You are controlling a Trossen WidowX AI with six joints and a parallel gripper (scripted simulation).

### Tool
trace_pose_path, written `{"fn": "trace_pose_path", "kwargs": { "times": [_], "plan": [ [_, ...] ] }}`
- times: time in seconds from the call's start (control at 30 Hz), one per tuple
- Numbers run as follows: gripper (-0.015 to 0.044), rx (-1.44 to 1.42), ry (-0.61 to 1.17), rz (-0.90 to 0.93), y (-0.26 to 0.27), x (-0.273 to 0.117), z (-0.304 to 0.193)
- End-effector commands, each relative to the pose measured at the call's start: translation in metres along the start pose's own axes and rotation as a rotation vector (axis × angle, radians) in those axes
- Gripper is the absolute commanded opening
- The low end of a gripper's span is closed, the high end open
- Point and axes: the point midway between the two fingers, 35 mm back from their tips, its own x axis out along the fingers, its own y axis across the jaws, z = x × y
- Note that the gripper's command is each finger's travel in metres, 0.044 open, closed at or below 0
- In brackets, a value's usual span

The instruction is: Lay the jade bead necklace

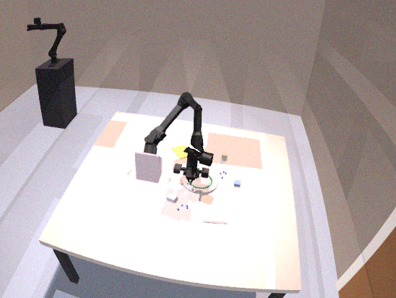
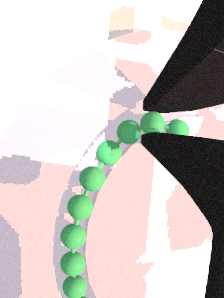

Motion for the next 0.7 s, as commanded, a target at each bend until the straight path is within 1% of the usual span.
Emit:
{"fn": "trace_pose_path", "kwargs": {
  "times": [0.0,0.43,0.67],
  "plan": [
    [0.0000,-0.002,0.000,0.001,0.0004,0.0000,-0.0001],
    [0.0000,0.008,0.005,-0.002,-0.0025,-0.0081,-0.0002],
    [0.0000,0.008,0.005,-0.002,-0.0041,0.0001,0.0006]
  ]
}}
